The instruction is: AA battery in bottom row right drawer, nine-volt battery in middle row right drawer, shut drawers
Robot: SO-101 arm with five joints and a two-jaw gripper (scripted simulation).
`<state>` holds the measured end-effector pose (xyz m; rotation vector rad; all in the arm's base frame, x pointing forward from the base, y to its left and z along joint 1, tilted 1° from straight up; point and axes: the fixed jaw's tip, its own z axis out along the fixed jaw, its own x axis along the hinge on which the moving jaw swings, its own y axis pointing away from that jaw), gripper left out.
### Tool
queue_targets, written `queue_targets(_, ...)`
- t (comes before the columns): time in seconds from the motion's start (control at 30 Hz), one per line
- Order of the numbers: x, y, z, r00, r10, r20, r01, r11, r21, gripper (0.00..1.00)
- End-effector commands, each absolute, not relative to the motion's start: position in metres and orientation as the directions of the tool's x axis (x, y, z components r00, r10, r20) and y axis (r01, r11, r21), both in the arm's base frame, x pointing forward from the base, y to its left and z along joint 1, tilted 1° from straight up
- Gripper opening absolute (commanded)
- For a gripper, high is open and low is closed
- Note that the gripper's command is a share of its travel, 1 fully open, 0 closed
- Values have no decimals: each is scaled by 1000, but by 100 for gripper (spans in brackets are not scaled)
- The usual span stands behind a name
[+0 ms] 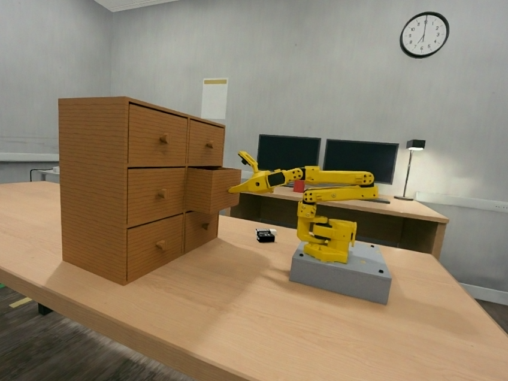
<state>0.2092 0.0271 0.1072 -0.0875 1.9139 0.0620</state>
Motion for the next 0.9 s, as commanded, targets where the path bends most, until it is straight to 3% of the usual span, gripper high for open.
queue_targets(0.0,207,31,107,-329,-37,-944,-110,994,-1,0)
queue_targets(0.87,202,31,107,-329,-38,-944,-113,994,-1,0)
